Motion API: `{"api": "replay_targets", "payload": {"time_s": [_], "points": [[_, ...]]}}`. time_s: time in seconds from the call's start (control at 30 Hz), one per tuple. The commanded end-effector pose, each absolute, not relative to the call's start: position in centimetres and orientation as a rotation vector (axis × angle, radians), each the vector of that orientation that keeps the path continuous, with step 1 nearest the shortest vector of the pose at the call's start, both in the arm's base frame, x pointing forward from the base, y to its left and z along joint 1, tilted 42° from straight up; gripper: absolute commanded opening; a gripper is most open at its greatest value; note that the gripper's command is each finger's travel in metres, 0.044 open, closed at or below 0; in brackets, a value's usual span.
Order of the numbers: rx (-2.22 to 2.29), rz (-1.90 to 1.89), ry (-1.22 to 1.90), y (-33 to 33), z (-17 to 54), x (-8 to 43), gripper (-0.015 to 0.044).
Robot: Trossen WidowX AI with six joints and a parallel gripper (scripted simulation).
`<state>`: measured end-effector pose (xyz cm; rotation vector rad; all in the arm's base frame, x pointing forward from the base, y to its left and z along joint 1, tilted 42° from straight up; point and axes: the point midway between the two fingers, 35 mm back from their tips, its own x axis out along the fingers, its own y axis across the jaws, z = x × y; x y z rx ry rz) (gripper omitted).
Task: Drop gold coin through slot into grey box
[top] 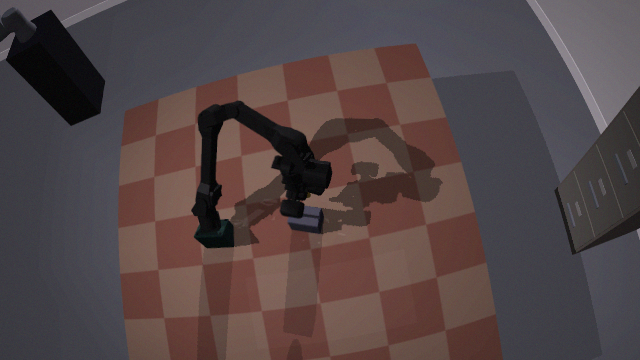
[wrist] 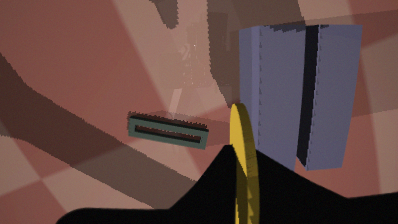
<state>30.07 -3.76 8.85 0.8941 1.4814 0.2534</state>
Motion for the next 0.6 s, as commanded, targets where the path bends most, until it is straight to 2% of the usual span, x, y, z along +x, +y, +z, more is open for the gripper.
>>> {"api": "replay_targets", "payload": {"time_s": [0.0,0.57], "points": [[0.892,0.250,1.482,-4.8,7.9,30.0,0.0000],[0.896,0.255,1.481,-7.2,5.6,29.3,0.0004]]}}
